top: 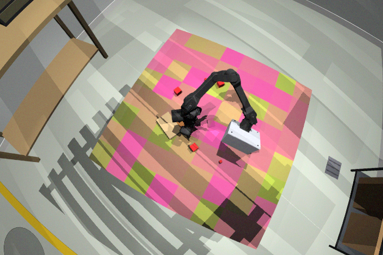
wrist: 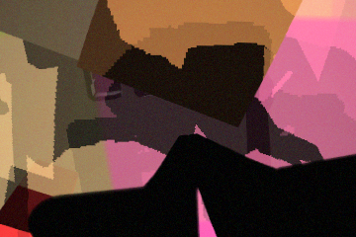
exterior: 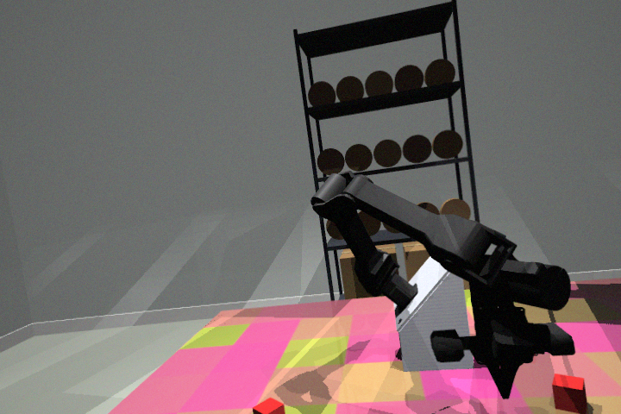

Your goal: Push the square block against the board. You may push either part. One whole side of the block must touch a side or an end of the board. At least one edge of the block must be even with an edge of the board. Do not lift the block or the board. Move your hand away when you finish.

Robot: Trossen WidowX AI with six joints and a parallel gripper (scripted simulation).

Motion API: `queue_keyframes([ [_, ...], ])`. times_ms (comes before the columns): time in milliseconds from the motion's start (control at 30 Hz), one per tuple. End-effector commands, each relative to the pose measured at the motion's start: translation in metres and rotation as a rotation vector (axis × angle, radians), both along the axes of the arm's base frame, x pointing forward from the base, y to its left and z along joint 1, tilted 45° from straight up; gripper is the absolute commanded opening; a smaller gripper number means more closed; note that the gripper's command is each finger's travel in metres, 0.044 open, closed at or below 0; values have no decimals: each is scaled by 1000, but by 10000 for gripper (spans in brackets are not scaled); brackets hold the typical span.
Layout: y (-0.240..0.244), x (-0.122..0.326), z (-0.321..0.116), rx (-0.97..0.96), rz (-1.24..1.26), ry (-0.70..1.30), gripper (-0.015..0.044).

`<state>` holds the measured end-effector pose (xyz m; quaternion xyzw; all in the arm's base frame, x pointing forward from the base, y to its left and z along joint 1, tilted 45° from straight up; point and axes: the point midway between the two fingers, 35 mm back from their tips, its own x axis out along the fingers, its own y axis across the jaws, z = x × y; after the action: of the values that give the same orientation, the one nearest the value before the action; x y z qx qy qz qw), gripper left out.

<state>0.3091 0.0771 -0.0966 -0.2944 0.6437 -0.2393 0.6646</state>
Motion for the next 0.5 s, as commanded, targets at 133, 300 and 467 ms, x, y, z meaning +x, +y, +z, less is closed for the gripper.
queue_keyframes([
  [133, 17, -10, -17, 14, -185, -174, 0],
  [300, 18, -11, -19, 15, -201, -188, 0],
  [467, -12, -8, -50, 14, -200, -189, 0],
])
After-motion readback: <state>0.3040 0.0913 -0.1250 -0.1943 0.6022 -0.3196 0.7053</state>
